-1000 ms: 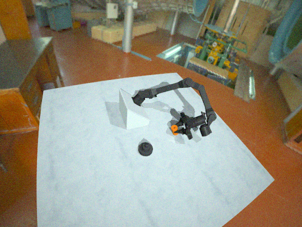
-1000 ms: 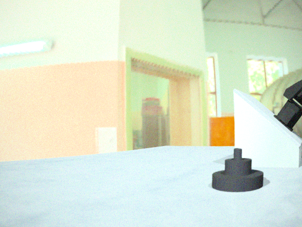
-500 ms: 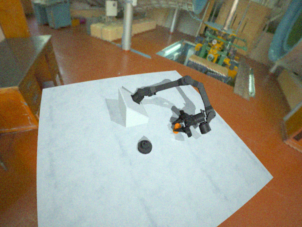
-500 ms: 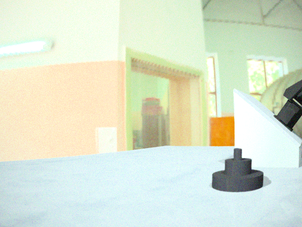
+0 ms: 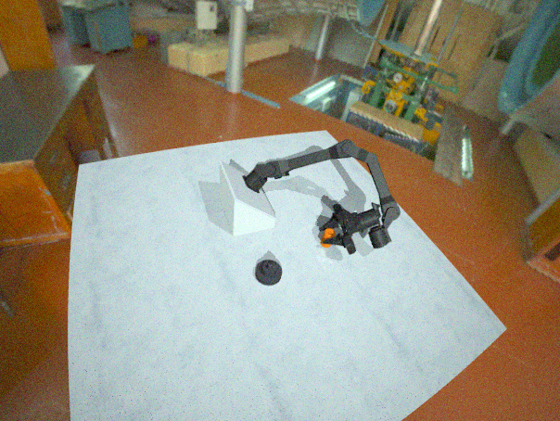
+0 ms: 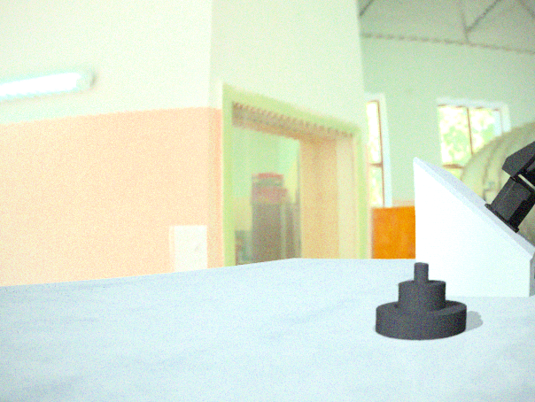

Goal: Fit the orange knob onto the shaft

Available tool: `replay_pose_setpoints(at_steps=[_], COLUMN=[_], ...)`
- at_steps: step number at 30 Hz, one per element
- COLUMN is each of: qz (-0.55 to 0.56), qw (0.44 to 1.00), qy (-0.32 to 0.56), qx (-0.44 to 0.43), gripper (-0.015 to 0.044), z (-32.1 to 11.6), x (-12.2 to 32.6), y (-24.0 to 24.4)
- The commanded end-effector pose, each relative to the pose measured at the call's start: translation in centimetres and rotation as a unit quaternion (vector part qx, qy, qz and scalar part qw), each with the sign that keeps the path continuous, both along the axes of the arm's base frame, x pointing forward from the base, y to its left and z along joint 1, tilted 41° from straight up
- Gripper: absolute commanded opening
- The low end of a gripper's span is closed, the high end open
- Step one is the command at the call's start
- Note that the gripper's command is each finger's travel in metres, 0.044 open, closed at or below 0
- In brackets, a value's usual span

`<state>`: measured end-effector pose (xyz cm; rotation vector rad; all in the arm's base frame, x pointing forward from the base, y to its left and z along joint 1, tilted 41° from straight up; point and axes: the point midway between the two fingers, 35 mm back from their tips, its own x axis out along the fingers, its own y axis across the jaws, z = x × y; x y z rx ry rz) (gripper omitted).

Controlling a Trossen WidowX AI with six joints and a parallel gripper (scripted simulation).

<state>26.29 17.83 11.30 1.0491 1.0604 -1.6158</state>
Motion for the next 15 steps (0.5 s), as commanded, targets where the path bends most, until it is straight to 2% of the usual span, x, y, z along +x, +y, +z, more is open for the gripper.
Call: replay_pose_setpoints(at_steps=[1, 2, 9, 15], qz=[0.0, 0.0, 0.0, 0.0], qw=[1.0, 1.0, 1.0, 1.0], qy=[0.0, 0.0, 0.0, 0.0], qx=[0.0, 0.0, 0.0, 0.0], gripper=[0.026, 0.026, 0.044, 0.044], z=[-0.01, -0.01, -0.01, -0.01], x=[0.0, 0.0, 0.0, 0.0], y=[-0.01, -0.01, -0.01, -0.01])
